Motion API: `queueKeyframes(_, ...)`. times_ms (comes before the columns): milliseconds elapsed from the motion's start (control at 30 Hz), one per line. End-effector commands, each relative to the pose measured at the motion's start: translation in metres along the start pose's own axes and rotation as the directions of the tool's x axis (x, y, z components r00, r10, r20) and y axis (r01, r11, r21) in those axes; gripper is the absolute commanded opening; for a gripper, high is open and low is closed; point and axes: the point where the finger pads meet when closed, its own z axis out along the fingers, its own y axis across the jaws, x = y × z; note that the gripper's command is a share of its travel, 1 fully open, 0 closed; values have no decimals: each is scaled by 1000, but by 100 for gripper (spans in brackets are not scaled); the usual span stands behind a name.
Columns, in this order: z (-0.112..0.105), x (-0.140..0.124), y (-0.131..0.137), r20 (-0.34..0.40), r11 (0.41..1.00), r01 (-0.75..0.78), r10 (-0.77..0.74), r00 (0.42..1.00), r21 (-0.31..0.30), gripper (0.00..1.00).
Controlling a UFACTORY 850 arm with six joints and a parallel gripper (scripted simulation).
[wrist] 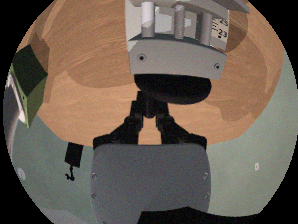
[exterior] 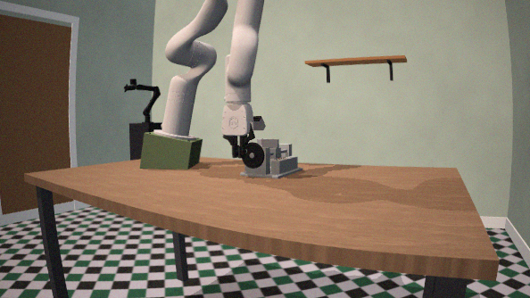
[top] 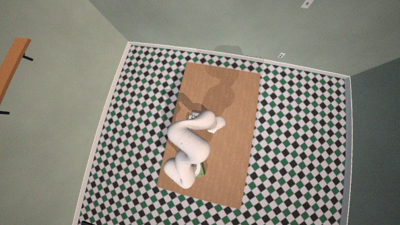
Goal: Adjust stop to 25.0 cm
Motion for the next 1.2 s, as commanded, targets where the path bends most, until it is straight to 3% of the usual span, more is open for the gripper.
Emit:
queueKeyframes(0,-4,0,2,-5,1000,0,0,1000,3,6)
queueKeyframes(867,-17,0,30,-5,1000,0,0,1000,3,6)
queueKeyframes(1167,-2,0,53,-5,1000,0,0,1000,3,6)
